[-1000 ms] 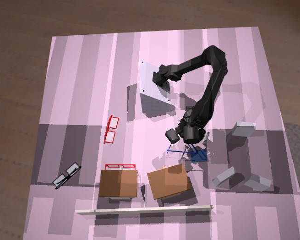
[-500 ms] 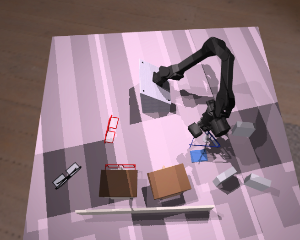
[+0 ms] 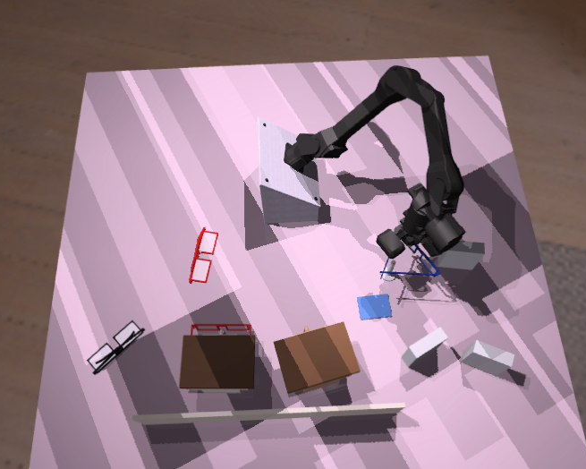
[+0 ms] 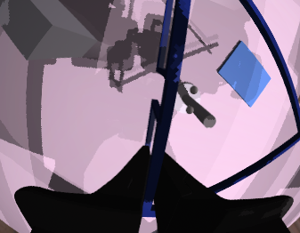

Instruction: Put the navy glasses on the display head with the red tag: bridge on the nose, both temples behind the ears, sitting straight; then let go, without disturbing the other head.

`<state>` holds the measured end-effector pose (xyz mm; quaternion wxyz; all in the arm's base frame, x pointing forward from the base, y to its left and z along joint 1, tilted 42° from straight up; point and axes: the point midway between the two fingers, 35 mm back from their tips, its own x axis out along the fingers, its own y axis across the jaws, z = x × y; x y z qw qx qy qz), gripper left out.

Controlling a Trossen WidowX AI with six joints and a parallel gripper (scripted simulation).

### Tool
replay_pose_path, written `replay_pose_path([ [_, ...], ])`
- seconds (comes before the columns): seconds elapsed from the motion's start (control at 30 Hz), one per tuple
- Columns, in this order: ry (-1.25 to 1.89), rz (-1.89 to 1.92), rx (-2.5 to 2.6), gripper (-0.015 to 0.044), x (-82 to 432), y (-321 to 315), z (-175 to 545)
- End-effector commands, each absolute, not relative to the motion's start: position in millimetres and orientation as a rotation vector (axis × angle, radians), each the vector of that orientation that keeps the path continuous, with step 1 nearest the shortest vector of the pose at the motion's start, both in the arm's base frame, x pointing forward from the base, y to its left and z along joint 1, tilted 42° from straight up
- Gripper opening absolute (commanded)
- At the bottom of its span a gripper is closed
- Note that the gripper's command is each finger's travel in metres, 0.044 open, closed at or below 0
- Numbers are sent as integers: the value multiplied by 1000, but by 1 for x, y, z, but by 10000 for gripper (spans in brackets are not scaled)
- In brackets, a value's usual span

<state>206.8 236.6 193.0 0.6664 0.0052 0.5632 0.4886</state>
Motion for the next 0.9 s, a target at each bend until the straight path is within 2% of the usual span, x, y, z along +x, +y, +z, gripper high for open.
replay_pose_path([
  [0.0,1270,1104,15,0,206,242,189],
  [0.3,1269,1106,18,0,200,275,152],
  [0.87,1268,1107,18,0,202,283,158],
])
